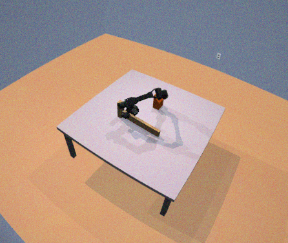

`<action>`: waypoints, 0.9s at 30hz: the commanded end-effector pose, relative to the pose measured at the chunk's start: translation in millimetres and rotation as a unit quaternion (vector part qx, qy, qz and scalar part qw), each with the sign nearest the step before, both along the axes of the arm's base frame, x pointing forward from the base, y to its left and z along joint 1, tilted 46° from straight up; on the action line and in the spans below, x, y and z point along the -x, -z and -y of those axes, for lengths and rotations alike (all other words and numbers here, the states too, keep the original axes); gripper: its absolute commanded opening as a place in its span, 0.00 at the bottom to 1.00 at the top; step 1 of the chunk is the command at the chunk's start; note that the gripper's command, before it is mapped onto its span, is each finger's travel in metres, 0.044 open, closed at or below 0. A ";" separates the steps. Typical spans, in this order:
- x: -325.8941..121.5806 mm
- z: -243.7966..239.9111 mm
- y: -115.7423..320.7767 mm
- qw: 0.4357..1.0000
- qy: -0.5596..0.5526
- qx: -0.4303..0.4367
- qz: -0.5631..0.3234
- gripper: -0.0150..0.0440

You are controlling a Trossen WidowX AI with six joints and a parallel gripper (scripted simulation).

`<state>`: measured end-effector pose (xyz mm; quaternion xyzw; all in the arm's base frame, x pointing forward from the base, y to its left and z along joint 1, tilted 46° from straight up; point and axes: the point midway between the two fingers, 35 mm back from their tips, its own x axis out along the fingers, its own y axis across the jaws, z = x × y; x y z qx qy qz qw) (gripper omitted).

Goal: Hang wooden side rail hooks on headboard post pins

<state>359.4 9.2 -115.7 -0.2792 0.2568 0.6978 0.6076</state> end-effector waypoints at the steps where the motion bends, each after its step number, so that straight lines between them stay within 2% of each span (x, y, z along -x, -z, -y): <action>1: -0.6 4.9 0.0 1.000 0.002 0.002 0.003 0.25; 27: -2.3 6.9 0.9 1.000 0.002 0.002 0.004 0.25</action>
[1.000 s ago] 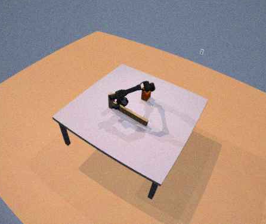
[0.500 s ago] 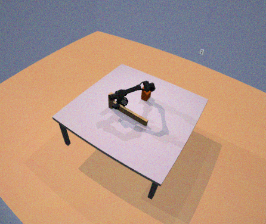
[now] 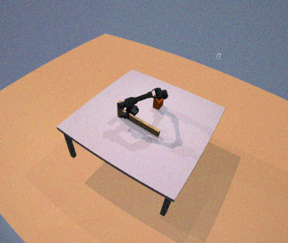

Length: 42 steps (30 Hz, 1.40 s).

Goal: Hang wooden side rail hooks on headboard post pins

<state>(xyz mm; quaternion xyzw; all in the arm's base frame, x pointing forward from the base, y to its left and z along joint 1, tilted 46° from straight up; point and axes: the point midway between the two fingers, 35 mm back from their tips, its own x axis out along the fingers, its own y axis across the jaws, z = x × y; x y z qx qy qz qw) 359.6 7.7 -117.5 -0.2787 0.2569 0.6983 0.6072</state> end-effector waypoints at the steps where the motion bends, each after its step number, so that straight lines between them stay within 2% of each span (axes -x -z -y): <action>1: -2.1 5.5 -0.9 1.000 0.002 0.003 0.004 0.25; 42: -1.2 7.2 2.8 1.000 0.002 0.003 0.004 0.25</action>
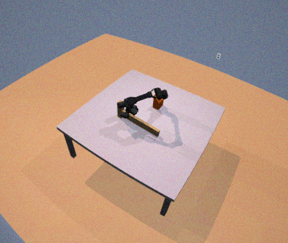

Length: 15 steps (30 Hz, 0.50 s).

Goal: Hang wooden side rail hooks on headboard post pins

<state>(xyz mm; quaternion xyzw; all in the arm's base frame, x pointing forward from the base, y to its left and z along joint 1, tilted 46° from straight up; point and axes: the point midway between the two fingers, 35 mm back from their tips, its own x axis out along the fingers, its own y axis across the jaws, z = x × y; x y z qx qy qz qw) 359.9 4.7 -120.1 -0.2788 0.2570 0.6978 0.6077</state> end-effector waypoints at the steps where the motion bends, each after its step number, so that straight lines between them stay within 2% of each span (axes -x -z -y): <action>1: -0.8 4.1 0.3 1.000 0.002 0.003 0.004 0.25; 15: -0.6 2.5 1.9 1.000 0.002 0.003 0.004 0.25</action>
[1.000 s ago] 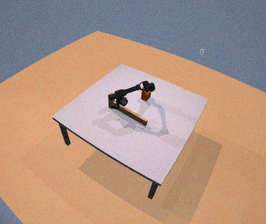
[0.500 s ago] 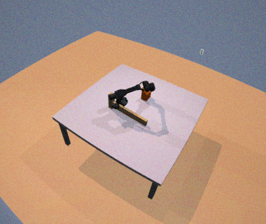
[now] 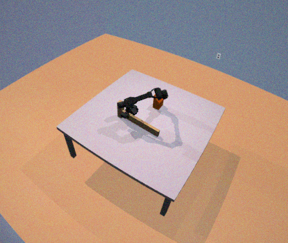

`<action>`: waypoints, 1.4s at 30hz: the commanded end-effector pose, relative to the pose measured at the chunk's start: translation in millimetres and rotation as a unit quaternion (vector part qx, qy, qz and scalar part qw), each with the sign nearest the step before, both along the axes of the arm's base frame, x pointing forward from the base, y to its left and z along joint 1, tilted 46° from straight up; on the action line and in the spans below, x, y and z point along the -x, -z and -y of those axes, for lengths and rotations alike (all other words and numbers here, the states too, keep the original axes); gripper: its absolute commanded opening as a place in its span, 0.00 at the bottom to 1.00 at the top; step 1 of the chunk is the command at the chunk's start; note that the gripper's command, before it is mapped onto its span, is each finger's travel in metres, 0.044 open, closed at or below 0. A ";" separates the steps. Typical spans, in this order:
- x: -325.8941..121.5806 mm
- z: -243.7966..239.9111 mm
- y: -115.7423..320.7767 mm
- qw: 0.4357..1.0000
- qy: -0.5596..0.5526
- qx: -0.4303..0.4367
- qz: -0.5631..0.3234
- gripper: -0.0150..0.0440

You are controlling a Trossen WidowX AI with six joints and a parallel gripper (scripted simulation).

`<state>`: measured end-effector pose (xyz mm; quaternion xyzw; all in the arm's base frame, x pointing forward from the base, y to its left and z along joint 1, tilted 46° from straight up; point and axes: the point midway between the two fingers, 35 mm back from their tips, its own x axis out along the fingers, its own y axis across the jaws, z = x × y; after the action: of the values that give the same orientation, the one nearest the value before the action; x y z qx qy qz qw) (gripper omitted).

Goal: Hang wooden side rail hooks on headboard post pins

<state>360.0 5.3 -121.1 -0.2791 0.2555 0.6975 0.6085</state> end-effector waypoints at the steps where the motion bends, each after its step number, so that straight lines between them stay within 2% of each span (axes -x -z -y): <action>1: -0.5 2.9 1.1 1.000 0.001 0.004 0.003 0.25; 42: 0.2 -2.0 5.9 1.000 0.001 0.003 0.003 0.25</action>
<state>359.3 9.7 -126.1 -0.2802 0.2542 0.6976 0.6085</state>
